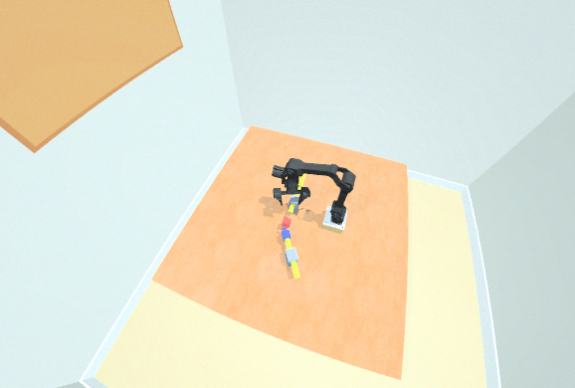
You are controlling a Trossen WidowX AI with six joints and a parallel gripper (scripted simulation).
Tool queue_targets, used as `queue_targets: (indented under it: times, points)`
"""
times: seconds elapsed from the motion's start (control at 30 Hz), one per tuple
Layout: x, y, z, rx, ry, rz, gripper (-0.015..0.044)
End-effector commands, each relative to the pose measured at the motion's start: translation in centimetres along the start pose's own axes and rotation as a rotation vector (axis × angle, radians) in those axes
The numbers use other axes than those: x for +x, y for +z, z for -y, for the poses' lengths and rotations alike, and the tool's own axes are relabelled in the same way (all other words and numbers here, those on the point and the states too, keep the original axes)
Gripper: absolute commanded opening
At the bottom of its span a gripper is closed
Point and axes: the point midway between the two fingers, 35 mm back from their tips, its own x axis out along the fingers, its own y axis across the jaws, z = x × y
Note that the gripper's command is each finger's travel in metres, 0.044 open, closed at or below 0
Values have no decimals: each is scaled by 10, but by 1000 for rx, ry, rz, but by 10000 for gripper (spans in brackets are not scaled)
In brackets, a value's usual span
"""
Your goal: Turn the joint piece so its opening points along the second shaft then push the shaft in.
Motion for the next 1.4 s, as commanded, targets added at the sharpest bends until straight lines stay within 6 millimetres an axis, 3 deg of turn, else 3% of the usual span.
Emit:
queue_targets:
  times: [0.0, 0.33, 0.7, 1.37]
  points:
    - [3, 7, 6, 139, 29, -45, 440]
    - [5, 24, 15, 434, 96, -140, 440]
    - [4, 25, 16, 434, 98, -139, 440]
    - [-24, 105, 35, -183, 68, 108, 440]
